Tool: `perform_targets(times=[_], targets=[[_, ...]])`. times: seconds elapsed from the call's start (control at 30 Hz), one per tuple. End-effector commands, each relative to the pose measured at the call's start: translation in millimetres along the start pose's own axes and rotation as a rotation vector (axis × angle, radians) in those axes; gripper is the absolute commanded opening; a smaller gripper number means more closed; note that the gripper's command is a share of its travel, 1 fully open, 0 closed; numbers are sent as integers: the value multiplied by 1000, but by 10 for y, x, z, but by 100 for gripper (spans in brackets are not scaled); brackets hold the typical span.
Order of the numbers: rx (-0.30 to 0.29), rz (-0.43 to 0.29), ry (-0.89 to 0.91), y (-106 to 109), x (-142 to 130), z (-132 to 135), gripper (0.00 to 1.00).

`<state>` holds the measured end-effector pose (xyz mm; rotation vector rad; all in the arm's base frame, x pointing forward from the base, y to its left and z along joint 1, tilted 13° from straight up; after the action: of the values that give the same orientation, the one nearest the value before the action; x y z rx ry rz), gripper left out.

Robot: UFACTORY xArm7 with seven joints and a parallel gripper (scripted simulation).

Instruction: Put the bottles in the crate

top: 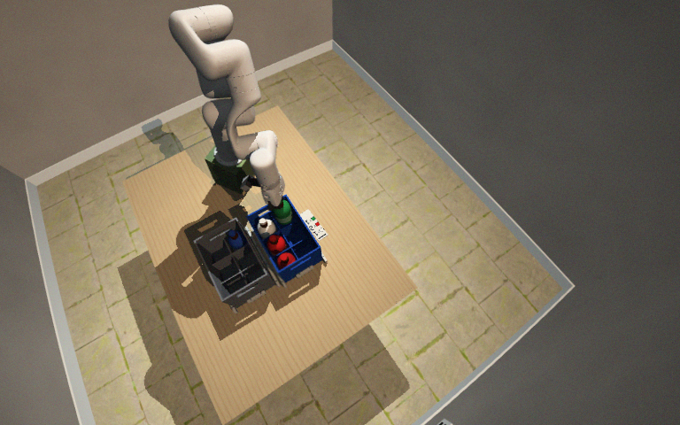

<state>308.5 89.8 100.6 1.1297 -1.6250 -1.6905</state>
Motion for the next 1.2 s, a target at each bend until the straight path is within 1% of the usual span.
perform_targets(times=[0.0, 1.17], targets=[[2, -2, 0, -31, -9, -9, 0], [2, -2, 0, -342, -8, -9, 0]])
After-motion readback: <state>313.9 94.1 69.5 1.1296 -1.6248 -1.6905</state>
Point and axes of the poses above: the point where the finger pads meet when closed, its own y axis back along the fingers, its own z axis across the jaws, x = y × z, the point moved 1 cm from there along y, back along the fingers, and after that the axes turned 7 degrees about y, right-handed, at the moved point
